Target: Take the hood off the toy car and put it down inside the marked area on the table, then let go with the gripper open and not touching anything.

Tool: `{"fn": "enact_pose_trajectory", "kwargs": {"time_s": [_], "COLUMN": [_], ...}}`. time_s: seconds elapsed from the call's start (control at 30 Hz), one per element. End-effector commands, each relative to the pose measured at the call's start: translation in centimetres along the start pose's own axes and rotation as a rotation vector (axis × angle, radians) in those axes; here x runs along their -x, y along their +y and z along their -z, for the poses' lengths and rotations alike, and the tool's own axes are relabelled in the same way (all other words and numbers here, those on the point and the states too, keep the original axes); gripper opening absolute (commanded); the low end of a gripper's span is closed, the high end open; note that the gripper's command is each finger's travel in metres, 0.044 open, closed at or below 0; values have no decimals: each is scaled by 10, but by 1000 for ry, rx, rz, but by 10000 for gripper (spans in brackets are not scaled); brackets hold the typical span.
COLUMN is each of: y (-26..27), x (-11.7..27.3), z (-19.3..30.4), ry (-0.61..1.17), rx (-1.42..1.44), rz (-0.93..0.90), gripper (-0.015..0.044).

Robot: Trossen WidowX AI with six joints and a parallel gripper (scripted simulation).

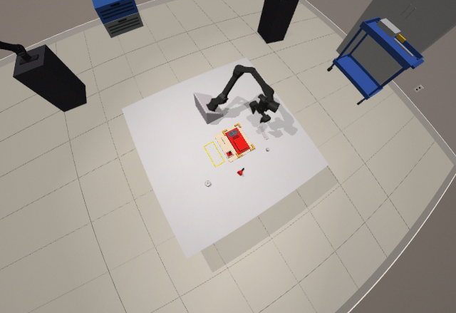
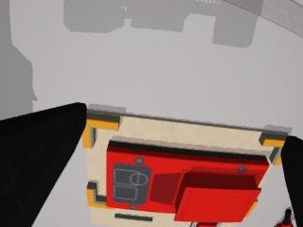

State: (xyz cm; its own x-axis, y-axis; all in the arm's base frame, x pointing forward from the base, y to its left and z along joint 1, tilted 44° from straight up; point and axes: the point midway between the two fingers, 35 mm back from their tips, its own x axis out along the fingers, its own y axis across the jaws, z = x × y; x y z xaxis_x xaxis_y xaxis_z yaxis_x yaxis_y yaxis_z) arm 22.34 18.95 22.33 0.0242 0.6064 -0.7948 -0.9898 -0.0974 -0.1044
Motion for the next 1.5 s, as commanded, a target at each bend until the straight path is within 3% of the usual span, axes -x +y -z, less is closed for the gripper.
{"fn": "enact_pose_trajectory", "kwargs": {"time_s": [0.0, 0.6, 1.47], "y": [-22, -82, -81], "x": [-15, -77, -88], "z": [23, 176, 178], "ry": [0, -6, -7], "rx": [-264, -1569, -1581], "rz": [-30, -181, -183], "gripper": [440, 440, 440]}}
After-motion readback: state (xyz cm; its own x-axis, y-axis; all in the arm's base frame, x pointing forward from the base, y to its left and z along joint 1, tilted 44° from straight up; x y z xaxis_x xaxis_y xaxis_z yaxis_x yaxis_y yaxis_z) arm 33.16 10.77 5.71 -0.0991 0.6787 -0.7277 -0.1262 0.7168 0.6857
